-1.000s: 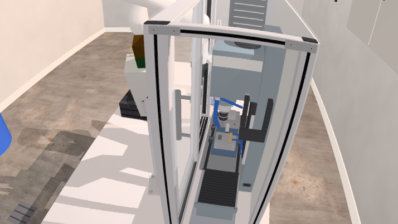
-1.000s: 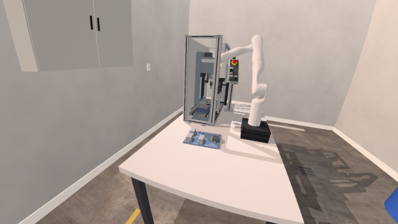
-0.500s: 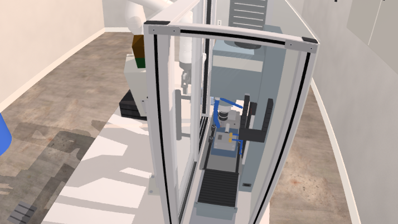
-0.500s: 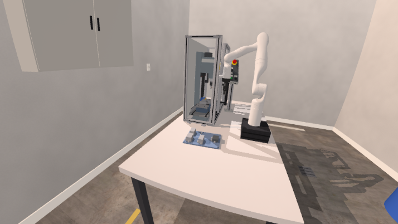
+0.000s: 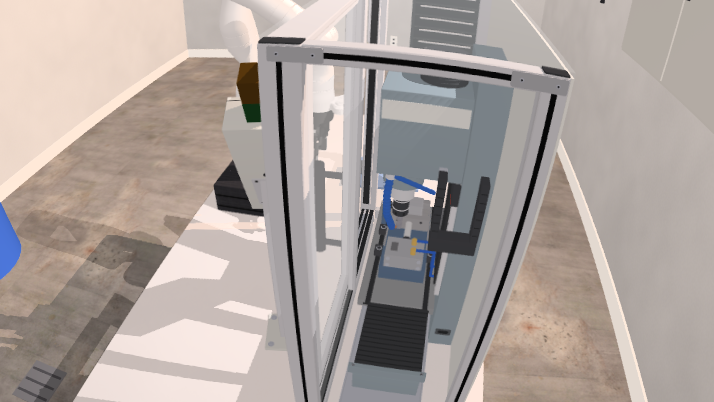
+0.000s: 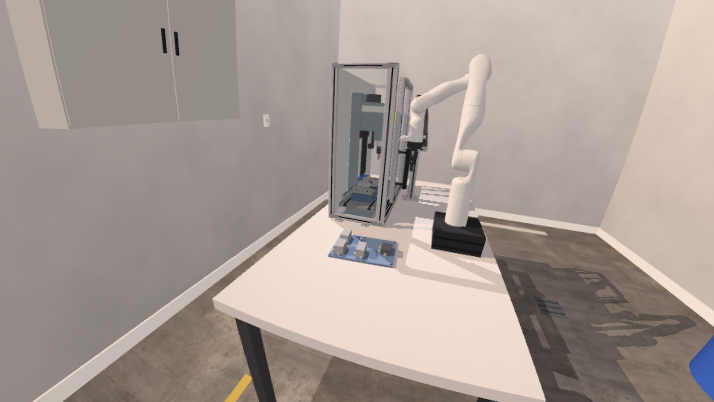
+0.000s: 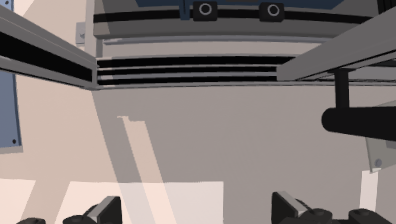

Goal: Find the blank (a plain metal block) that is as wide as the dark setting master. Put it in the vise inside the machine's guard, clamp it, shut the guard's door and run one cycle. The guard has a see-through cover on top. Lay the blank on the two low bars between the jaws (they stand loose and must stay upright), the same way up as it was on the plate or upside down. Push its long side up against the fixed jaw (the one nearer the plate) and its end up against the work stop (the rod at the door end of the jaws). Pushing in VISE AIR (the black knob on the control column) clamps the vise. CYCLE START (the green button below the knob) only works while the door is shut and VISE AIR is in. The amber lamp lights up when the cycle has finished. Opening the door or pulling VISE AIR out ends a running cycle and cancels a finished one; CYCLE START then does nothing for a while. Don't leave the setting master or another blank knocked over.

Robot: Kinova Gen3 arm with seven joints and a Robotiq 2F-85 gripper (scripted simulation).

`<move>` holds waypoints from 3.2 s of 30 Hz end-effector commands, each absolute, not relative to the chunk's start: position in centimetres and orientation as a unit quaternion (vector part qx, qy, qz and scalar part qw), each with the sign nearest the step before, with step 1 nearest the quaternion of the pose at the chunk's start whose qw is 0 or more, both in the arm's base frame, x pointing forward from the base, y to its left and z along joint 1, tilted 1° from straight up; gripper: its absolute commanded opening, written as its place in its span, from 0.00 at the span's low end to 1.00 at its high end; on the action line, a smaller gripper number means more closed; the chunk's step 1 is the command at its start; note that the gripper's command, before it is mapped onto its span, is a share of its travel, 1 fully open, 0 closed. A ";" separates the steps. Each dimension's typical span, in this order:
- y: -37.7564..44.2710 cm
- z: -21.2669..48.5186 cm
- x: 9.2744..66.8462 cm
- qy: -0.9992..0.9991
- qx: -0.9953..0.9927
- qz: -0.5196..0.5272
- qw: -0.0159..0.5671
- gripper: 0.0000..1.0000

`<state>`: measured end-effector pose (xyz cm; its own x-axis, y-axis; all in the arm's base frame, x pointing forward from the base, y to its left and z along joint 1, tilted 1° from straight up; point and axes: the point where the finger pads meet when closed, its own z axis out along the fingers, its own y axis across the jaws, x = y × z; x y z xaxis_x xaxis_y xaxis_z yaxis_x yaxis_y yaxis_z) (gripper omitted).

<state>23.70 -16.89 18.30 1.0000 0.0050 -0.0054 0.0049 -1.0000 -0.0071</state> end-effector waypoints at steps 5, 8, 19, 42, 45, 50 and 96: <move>-17.0 18.5 23.4 -0.003 -1.000 -0.004 0.004 1.00; -17.0 18.5 22.8 -0.003 -1.000 -0.004 0.004 1.00; -17.0 18.5 22.0 -0.003 -1.000 -0.004 0.004 1.00; -17.0 18.5 22.0 -0.003 -1.000 -0.004 0.004 0.10; -17.0 18.5 22.0 -0.003 -1.000 -0.004 0.004 0.10; -17.0 18.5 22.0 -0.003 -1.000 -0.004 0.004 0.10; -23.5 31.9 22.7 0.244 -0.946 -0.165 -0.133 0.10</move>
